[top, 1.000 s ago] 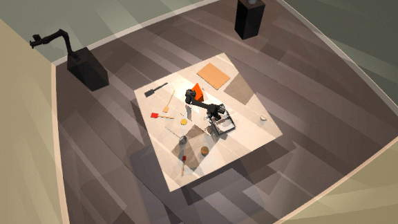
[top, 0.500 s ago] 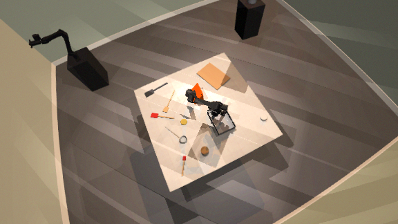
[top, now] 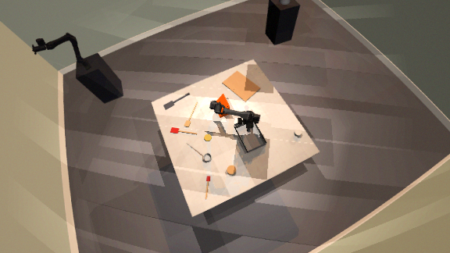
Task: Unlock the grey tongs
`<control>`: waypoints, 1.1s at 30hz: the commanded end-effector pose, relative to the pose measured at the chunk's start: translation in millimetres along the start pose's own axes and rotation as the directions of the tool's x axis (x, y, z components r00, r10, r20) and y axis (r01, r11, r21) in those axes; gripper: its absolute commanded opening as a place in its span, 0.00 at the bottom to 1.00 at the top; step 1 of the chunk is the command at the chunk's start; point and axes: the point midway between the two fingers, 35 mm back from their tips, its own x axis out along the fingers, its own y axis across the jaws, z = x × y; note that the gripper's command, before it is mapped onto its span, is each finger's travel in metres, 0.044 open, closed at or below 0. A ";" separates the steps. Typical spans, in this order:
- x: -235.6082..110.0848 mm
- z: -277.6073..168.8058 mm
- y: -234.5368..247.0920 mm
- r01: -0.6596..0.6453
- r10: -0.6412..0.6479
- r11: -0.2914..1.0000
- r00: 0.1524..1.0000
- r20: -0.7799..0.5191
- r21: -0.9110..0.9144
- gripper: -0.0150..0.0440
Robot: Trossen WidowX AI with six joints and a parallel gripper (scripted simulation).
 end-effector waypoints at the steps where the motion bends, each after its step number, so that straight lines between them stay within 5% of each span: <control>1: -5.5 -6.7 8.4 -0.014 0.014 0.989 1.000 -0.001 -0.147 0.00; 15: -12.7 -35.2 30.9 -0.024 0.025 0.764 1.000 -0.007 -0.645 0.00; 33: -19.6 -74.0 55.5 -0.017 0.031 0.159 0.999 -0.012 -0.987 0.00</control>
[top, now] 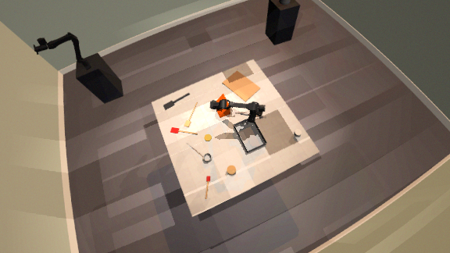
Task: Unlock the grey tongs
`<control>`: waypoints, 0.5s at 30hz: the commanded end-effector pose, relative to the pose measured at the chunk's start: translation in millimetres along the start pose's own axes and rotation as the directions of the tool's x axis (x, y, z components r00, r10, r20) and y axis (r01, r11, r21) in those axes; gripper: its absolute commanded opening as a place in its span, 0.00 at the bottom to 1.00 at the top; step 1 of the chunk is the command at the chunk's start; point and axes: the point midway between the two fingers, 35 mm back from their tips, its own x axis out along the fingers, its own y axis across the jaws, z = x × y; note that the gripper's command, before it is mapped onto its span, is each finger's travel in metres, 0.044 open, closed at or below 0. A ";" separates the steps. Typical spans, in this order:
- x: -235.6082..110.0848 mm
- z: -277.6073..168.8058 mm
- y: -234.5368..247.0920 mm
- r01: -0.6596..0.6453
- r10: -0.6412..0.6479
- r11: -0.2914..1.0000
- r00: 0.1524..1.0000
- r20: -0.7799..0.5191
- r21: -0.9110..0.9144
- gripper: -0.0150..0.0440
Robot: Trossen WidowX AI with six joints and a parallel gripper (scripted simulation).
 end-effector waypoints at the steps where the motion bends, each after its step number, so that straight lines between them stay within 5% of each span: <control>1: -4.4 4.3 9.9 -0.005 0.006 0.989 1.000 0.011 -0.147 0.00; 15: -6.9 11.2 45.6 0.000 0.009 0.765 1.000 0.011 -0.644 0.00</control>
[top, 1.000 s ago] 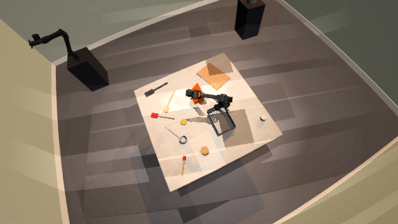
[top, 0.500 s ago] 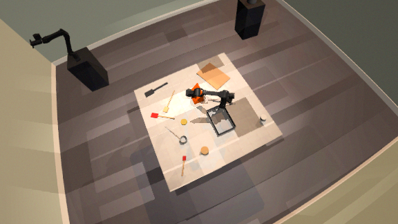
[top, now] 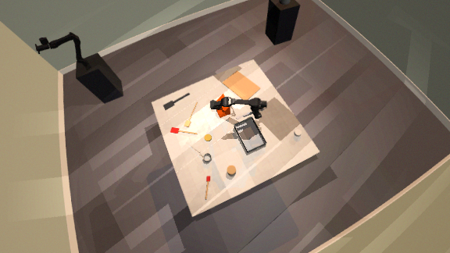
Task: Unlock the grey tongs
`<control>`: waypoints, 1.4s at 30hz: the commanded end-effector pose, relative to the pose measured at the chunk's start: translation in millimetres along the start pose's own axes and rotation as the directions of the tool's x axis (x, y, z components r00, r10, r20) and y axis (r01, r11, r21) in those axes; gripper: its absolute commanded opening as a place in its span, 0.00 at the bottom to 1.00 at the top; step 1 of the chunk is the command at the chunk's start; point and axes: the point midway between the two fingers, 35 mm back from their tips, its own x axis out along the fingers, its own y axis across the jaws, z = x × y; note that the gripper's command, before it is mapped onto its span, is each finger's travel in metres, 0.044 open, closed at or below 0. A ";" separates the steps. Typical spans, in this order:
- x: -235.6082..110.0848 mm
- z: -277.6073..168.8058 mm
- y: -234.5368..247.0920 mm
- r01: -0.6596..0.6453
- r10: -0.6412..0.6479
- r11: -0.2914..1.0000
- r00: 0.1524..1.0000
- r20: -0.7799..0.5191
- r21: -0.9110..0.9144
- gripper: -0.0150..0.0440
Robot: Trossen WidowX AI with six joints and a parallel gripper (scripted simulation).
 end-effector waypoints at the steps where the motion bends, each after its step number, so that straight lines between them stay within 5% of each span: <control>1: -3.9 8.4 6.6 0.003 -0.001 0.989 1.000 0.011 -0.147 0.00; 18: -4.4 35.6 40.1 0.003 0.003 0.686 1.000 0.006 -0.728 0.00; 30: -3.3 52.5 65.0 -0.002 0.005 0.282 1.000 0.000 -0.959 0.00; 42: -0.6 67.5 90.8 -0.008 0.005 -0.182 1.000 -0.009 -0.983 0.00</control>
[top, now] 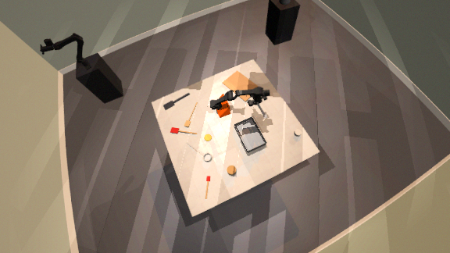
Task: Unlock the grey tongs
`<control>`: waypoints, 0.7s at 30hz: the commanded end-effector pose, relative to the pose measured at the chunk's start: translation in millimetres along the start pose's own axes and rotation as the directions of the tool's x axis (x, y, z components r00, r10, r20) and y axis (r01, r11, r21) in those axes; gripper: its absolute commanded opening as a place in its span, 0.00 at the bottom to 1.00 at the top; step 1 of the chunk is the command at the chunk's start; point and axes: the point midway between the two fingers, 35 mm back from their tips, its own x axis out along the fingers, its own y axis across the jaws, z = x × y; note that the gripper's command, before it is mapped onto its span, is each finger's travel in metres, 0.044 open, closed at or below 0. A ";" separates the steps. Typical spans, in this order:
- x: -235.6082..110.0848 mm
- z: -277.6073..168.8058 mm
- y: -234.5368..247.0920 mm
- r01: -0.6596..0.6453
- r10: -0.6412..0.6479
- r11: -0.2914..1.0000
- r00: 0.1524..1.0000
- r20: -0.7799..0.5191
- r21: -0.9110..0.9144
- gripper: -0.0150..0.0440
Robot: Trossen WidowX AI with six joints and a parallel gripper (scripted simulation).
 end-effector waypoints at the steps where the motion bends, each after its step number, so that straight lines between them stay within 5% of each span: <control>1: -2.7 7.7 -7.0 0.008 -0.008 0.989 1.000 -0.001 -0.147 0.00; 14: 1.7 34.9 -22.7 -0.004 0.005 0.798 1.000 0.000 -0.603 0.00; 21: 1.6 37.5 -23.9 -0.004 0.005 0.784 1.000 0.000 -0.621 0.00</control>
